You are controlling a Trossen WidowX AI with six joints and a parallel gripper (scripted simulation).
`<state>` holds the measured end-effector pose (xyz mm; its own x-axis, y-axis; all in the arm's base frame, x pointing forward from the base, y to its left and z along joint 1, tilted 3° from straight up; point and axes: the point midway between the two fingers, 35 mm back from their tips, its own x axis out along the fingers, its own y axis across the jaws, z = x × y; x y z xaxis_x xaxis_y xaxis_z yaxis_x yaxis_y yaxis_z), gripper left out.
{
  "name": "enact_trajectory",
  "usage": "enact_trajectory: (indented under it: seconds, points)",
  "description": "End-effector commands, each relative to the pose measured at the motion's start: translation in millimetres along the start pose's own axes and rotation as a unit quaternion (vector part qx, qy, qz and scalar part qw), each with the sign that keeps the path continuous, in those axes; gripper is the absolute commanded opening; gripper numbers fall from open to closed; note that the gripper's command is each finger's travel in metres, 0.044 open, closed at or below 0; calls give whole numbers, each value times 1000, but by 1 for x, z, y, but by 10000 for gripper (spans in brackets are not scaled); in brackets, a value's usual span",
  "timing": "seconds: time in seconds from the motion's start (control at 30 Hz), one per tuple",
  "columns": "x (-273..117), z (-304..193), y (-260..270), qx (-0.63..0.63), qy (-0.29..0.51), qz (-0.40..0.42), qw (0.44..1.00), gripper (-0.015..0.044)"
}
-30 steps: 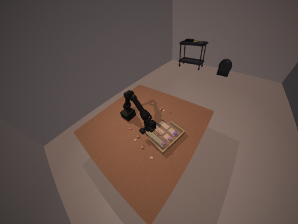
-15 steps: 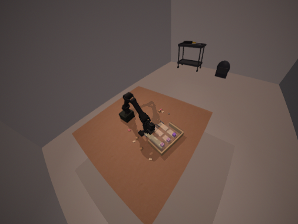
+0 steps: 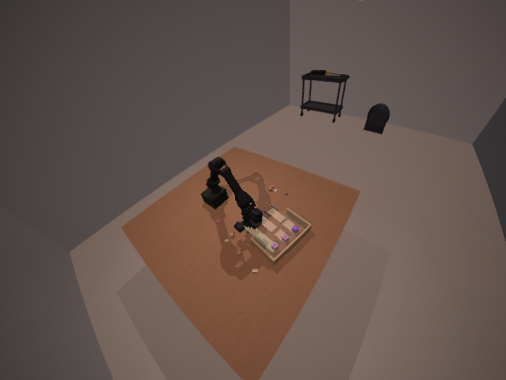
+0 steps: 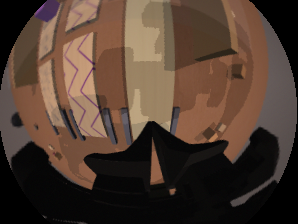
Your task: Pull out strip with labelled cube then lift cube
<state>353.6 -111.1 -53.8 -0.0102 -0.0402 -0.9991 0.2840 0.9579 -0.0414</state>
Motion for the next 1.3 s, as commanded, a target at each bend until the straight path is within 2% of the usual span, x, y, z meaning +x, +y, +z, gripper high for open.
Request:
enact_trajectory:
  seconds: [0.0,0.83,1.27]
  points:
    - [0,0,0,-3,-1,-1,1000,0]
    - [3,0,0,-3,-1,-1,1000,0]
    - [4,-19,0,-3,0,-1,1000,0]
